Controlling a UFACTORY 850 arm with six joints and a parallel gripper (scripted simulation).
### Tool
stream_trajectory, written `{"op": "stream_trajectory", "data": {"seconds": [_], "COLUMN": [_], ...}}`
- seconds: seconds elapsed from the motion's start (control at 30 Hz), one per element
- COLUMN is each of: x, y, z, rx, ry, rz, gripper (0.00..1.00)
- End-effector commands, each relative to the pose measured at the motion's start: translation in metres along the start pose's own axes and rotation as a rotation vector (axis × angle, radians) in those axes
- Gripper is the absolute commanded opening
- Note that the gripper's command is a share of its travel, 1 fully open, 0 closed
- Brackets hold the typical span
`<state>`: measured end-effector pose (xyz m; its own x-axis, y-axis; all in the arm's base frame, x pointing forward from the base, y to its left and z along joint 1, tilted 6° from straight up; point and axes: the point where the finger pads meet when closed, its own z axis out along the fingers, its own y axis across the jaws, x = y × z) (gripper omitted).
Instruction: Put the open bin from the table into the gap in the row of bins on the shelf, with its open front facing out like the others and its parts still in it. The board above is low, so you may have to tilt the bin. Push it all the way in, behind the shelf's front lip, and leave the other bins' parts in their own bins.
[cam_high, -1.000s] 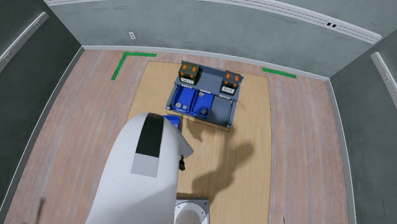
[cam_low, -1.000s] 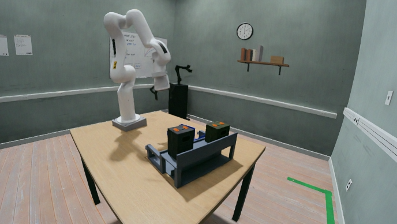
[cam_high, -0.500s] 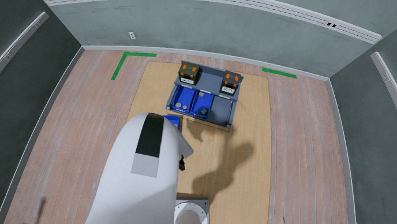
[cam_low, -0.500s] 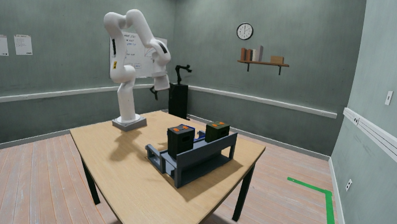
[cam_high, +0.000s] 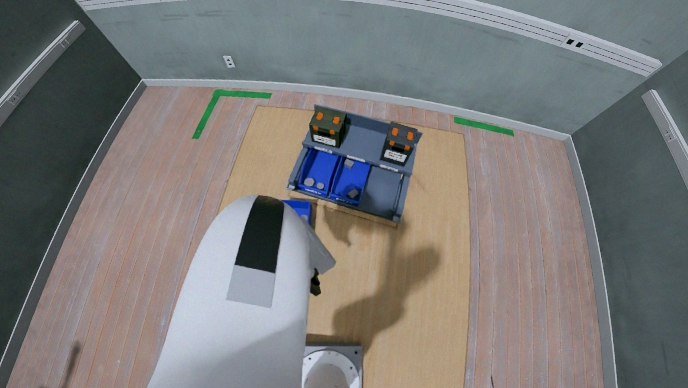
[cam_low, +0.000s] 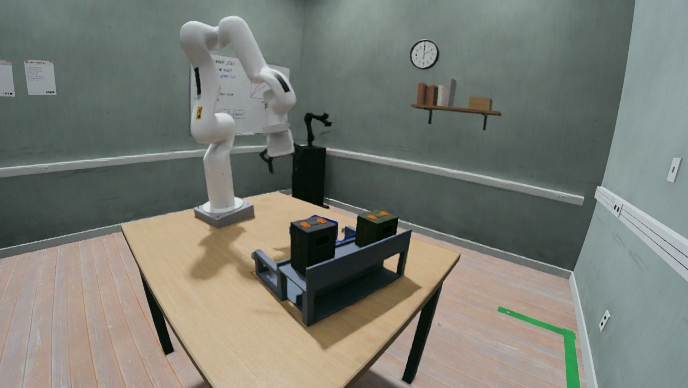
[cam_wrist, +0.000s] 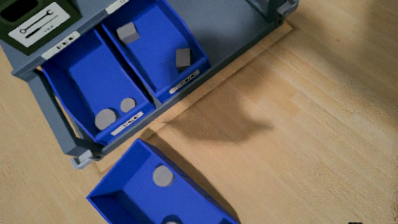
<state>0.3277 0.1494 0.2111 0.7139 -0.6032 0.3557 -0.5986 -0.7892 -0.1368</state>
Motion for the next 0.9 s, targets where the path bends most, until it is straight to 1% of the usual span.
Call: {"op": "stream_trajectory", "data": {"seconds": [0.0,0.03,0.2,0.6,0.63,0.77,0.87], "x": [0.0004,0.0004,0.0004,0.0004,0.0002,0.0005,0.0005], "y": [-0.0008,-0.0008,-0.0008,-0.0008,-0.0011,-0.0006,-0.0006], "z": [-0.0004,-0.0004,-0.0004,-0.0004,-0.0003,-0.0004,-0.0004], "rx": [0.002,0.002,-0.018,-0.018,-0.01,-0.029,-0.029], "ry": [0.001,0.001,-0.097,-0.097,-0.089,-0.173,-0.173], "rz": [0.0,0.0,-0.24,-0.24,-0.277,-0.466,-0.466], "gripper": [1.0,1.0,1.0,1.0,1.0,1.0,1.0]}}
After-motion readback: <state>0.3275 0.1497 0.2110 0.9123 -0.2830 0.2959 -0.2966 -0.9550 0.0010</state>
